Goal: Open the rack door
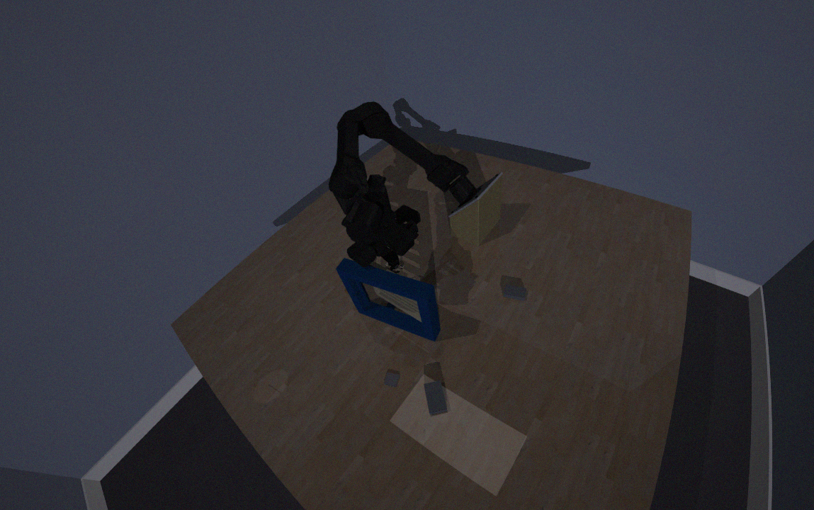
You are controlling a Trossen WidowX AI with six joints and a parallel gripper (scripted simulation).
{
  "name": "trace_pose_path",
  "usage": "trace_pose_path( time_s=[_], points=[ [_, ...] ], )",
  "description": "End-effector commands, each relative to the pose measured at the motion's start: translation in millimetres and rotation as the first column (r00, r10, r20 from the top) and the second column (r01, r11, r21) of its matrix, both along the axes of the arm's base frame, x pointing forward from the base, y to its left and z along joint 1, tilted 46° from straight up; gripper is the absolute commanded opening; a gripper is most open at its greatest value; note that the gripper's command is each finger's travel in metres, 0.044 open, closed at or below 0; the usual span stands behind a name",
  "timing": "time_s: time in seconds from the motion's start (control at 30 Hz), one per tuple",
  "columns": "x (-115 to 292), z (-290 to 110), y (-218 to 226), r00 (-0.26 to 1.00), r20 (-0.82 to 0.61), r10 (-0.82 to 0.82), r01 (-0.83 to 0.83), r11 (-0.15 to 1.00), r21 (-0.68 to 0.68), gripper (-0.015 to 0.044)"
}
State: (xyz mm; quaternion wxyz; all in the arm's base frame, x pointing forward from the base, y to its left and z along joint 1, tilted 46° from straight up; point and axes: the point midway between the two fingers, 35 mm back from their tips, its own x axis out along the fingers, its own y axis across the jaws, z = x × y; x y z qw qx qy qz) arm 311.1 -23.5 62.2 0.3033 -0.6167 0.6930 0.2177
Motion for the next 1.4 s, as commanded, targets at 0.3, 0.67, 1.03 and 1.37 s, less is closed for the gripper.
trace_pose_path(
  time_s=[0.3,0.67,1.03,1.37],
  points=[
    [-21.3,-8.0,8.7,0.97,0.179,-0.162,0.163,0.987,0.009,0.0019],
    [-40.4,-17.3,18.9,0.918,0.292,-0.269,0.273,0.962,0.028,0.0019],
    [-56.7,-28.8,31.1,0.844,0.394,-0.364,0.373,0.926,0.058,0.0019],
    [-69.0,-40.3,43.1,0.762,0.476,-0.439,0.453,0.887,0.094,0.0019]
  ],
)
